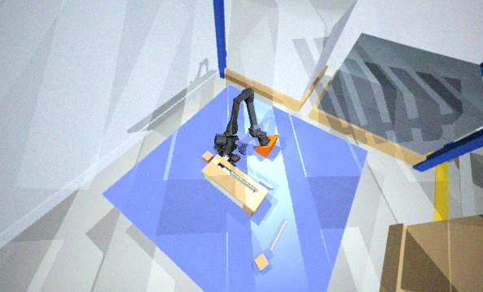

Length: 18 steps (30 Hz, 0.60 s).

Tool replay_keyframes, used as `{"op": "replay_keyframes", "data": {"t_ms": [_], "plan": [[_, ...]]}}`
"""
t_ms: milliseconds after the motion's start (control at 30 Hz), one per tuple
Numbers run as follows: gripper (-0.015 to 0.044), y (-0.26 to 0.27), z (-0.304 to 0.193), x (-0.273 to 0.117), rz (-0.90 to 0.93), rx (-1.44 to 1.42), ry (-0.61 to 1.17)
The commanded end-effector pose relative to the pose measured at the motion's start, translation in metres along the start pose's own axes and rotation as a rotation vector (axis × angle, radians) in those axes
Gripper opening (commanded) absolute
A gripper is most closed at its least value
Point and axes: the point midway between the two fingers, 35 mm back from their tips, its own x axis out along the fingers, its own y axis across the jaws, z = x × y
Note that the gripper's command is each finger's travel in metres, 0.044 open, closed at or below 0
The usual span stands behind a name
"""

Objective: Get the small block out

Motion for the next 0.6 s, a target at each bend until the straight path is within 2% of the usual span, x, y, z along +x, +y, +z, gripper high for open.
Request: {"op": "replay_keyframes", "data": {"t_ms": [0,200,300,367,567], "plan": [[0.0233,-0.001,0.001,0.002,-0.004,-0.004,0.005],[0.0075,-0.001,0.001,0.002,-0.004,-0.004,0.005],[0.0055,-0.001,0.001,0.002,-0.004,-0.004,0.005],[0.0003,-0.001,0.000,0.000,-0.005,-0.003,0.004],[0.0000,-0.002,-0.012,-0.021,-0.010,0.000,0.000]]}}
